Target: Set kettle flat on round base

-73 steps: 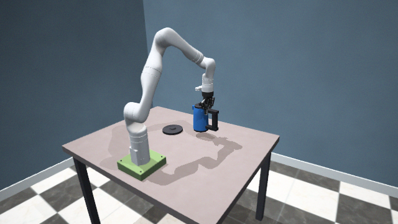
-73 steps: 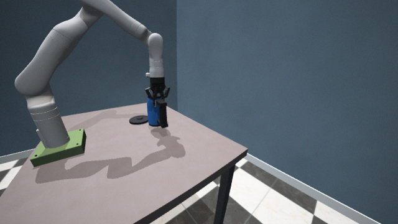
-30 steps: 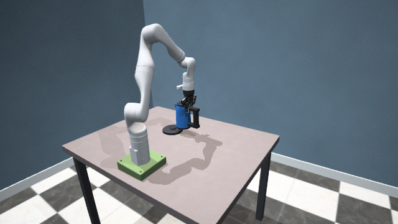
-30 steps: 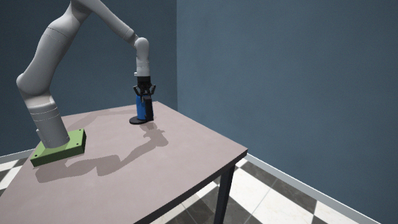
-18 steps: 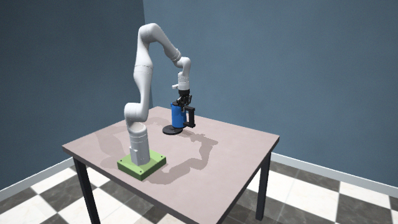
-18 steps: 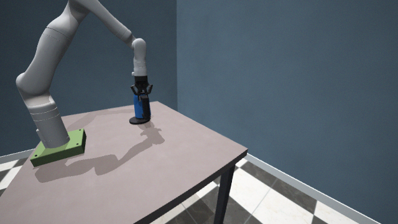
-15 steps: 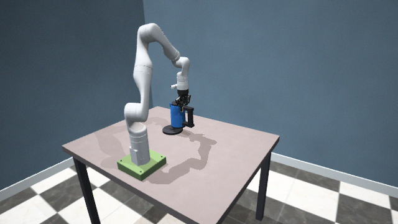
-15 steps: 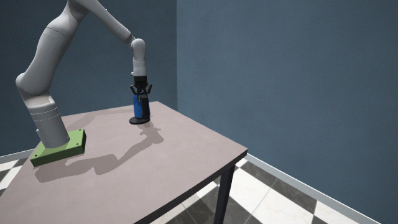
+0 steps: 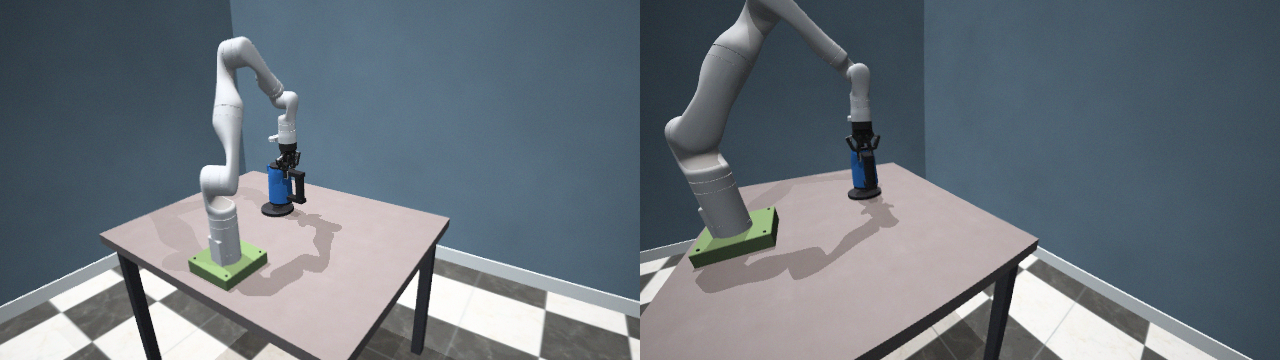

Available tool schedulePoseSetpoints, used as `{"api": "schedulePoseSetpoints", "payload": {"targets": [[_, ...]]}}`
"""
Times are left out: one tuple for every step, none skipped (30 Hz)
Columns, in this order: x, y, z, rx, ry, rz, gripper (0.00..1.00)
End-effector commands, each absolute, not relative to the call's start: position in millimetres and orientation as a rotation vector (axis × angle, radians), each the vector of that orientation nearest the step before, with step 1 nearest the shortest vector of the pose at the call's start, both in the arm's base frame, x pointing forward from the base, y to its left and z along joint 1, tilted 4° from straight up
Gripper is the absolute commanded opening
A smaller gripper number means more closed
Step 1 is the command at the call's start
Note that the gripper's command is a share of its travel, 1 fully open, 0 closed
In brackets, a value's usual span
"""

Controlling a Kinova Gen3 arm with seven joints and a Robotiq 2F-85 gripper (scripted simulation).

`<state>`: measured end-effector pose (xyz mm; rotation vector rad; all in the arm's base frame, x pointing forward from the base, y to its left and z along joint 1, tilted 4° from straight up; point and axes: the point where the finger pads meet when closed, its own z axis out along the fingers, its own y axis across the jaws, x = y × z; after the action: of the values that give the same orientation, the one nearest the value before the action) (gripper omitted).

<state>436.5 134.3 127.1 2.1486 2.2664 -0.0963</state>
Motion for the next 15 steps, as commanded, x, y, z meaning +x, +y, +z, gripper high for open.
{"api": "schedulePoseSetpoints", "payload": {"targets": [[435, 141, 128, 2.140, 2.274, -0.093, 0.00], [434, 142, 128, 2.140, 2.274, -0.093, 0.00], [434, 143, 128, 2.140, 2.274, -0.093, 0.00], [434, 144, 128, 2.140, 2.274, -0.093, 0.00], [433, 145, 128, 2.140, 2.274, -0.093, 0.00], [433, 146, 128, 2.140, 2.274, -0.093, 0.00], [432, 147, 128, 2.140, 2.274, -0.093, 0.00], [432, 148, 128, 2.140, 2.274, -0.093, 0.00], [432, 149, 128, 2.140, 2.274, -0.093, 0.00], [432, 149, 128, 2.140, 2.274, -0.093, 0.00], [432, 149, 128, 2.140, 2.274, -0.093, 0.00], [432, 150, 128, 2.140, 2.274, -0.093, 0.00], [431, 150, 128, 2.140, 2.274, -0.093, 0.00], [431, 151, 127, 2.140, 2.274, -0.093, 0.00], [431, 151, 127, 2.140, 2.274, -0.093, 0.00]]}}
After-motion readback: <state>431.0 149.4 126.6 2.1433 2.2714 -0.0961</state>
